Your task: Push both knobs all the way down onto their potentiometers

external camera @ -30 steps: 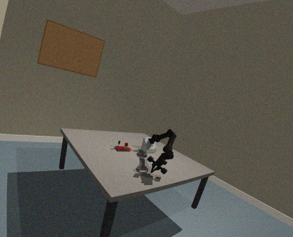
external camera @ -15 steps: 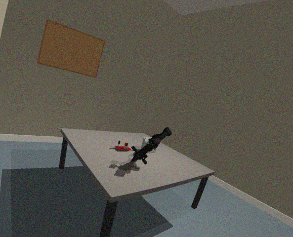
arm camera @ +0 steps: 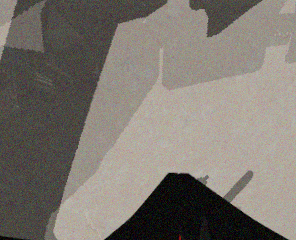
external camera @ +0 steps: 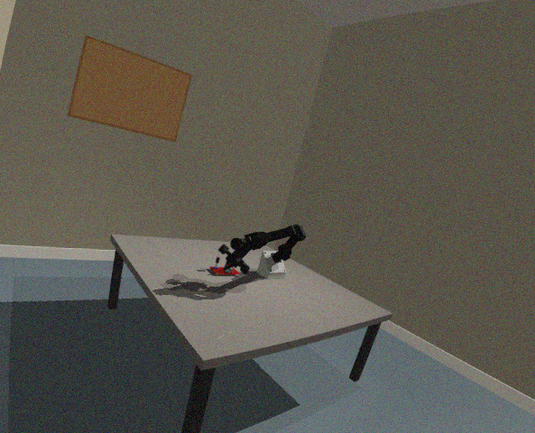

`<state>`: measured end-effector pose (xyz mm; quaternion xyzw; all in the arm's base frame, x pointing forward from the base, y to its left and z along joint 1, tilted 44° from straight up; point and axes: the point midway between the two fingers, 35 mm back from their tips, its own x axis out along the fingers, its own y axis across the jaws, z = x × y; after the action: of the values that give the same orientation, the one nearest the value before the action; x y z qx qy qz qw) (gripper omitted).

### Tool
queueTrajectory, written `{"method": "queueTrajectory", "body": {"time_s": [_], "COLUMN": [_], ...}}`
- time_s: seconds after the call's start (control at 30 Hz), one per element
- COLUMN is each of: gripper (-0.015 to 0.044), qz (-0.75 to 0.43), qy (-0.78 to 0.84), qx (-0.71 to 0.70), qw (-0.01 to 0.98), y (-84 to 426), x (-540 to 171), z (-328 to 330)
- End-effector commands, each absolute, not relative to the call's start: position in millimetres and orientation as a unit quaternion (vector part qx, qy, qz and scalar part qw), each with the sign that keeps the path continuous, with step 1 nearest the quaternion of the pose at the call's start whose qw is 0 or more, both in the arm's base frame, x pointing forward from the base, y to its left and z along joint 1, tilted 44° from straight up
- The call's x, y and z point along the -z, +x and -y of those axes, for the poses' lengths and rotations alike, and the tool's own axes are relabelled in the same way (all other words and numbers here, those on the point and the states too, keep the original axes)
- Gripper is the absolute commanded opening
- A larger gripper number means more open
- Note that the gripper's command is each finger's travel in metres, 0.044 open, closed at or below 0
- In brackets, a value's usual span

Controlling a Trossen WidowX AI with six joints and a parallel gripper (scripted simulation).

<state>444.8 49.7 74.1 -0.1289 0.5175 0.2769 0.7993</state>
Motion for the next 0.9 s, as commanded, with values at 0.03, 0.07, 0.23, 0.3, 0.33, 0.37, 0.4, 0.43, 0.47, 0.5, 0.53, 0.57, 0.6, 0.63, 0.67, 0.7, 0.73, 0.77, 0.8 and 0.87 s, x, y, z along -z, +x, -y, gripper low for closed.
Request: {"method": "queueTrajectory", "body": {"time_s": [0.03,0.07,0.23,0.3,0.33,0.37,0.4,0.43,0.47,0.5,0.53,0.57,0.6,0.63,0.67,0.7,0.73,0.77,0.8,0.87], "gripper": [0.0000,0.0000,0.0000,0.0000,0.0000,0.0000,0.0000,0.0000,0.0000,0.0000,0.0000,0.0000,0.0000,0.0000,0.0000,0.0000,0.0000,0.0000,0.0000,0.0000], "qz": [-0.559,-0.565,-0.580,-0.579,-0.578,-0.576,-0.573,-0.570,-0.566,-0.561,-0.555,-0.551,-0.548,-0.546,-0.546,-0.546,-0.546,-0.546,-0.546,-0.546], "qy": [-0.097,-0.089,-0.042,-0.020,-0.009,0.002,0.014,0.025,0.037,0.050,0.062,0.072,0.078,0.080,0.080,0.080,0.080,0.080,0.080,0.080], "qx": [-0.309,-0.315,-0.347,-0.362,-0.369,-0.377,-0.384,-0.391,-0.398,-0.404,-0.410,-0.414,-0.417,-0.417,-0.417,-0.417,-0.417,-0.417,-0.417,-0.417], "qw": [0.763,0.758,0.736,0.731,0.728,0.726,0.724,0.722,0.721,0.721,0.721,0.721,0.722,0.722,0.722,0.722,0.722,0.722,0.722,0.722], "y": [412.9,406.5,372.5,359.1,352.2,345.4,338.6,332.0,325.4,319.0,312.7,308.0,305.2,304.3,304.3,304.3,304.3,304.3,304.3,305.0], "x": [-40.2,-35.4,-15.9,-10.7,-8.7,-6.9,-5.4,-4.2,-3.2,-2.5,-2.0,-1.7,-1.7,-1.6,-1.6,-1.6,-1.6,-1.6,-1.6,5.6], "z": [-8.2,0.0,35.1,45.7,50.1,54.1,57.9,61.5,64.8,68.0,71.0,73.1,74.4,74.8,74.8,74.8,74.8,74.8,74.8,67.9]}}
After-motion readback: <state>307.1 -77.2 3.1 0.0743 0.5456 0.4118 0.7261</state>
